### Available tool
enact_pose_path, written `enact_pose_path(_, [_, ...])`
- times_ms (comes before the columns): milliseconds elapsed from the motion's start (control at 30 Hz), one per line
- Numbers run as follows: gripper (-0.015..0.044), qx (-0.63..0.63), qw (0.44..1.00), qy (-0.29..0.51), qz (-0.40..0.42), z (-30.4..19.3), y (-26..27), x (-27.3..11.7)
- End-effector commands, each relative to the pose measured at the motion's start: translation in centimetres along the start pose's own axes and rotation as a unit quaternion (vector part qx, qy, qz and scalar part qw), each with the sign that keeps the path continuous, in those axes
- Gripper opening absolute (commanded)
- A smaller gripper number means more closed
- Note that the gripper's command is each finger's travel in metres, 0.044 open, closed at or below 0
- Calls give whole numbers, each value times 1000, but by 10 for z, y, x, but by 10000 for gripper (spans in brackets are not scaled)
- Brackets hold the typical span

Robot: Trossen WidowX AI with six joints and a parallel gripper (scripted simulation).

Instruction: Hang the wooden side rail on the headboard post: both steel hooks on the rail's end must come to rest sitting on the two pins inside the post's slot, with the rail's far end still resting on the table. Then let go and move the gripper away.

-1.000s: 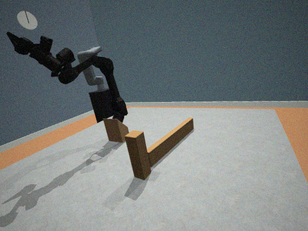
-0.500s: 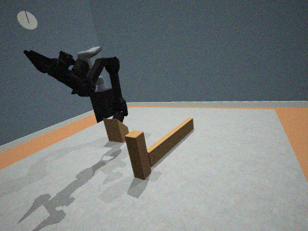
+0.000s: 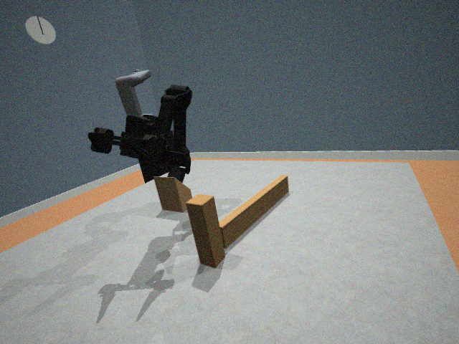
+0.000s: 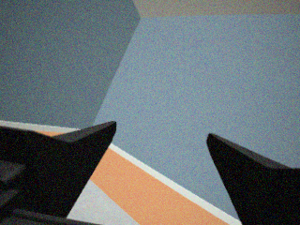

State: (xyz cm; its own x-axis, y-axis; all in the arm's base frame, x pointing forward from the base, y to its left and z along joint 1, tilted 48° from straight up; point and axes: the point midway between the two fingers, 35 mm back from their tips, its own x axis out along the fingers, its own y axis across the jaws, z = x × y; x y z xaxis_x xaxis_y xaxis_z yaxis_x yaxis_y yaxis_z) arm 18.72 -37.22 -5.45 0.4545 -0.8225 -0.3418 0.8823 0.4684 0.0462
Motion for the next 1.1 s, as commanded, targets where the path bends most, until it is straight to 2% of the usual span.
enact_pose_path(0, [440, 40, 996, 53, 62, -31, 40, -25])
enact_pose_path(333, [440, 127, 951, 212, 185, -96, 118, -113])
enact_pose_path(600, [440, 177, 891, 348, 234, -132, 147, -195])
enact_pose_path(1067, [440, 178, 889, 351, 234, -133, 147, -197])
